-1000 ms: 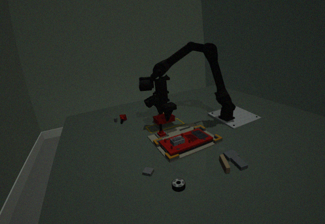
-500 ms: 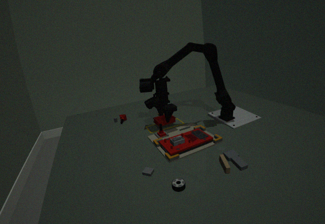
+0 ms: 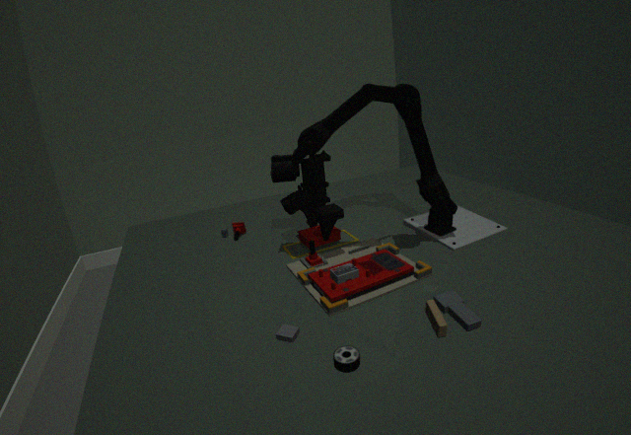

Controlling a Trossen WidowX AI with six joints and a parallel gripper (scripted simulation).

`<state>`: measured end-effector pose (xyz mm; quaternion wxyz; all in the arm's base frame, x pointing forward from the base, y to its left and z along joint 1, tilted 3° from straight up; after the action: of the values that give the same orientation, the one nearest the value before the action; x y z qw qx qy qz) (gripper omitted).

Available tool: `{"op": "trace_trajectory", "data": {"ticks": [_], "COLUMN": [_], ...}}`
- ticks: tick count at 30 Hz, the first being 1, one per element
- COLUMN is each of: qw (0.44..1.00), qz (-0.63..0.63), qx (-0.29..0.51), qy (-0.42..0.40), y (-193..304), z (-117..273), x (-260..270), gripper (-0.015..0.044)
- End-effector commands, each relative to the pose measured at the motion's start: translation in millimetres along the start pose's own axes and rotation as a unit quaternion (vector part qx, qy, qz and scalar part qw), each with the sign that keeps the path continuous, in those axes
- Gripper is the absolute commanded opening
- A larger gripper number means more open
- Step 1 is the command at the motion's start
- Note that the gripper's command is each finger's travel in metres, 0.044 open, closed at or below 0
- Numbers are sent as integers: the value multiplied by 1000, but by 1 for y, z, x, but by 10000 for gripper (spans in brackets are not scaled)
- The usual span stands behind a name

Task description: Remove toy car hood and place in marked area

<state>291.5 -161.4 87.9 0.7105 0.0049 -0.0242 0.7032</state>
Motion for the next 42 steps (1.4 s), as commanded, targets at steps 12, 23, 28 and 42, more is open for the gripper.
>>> {"op": "trace_trajectory", "data": {"ticks": [12, 23, 28, 42], "qw": [1000, 1000, 1000, 1000], "qz": [-2, 1, 1, 1], "qx": [1, 0, 0, 0], "qy": [2, 0, 0, 1], "y": [0, 0, 0, -1], "z": [-8, -10, -10, 5], "x": [0, 0, 0, -1], "gripper": [0, 53, 184, 440]}}
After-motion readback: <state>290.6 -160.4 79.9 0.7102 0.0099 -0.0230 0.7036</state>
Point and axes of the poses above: the point midway between the two fingers, 35 mm back from their tips, its own z axis back along the fingers, its own x axis across the jaws, y = z × x, the point moved 4 cm from there along z, back along the fingers, and after that the axes turned 2 degrees about z, right-handed, at the moved point
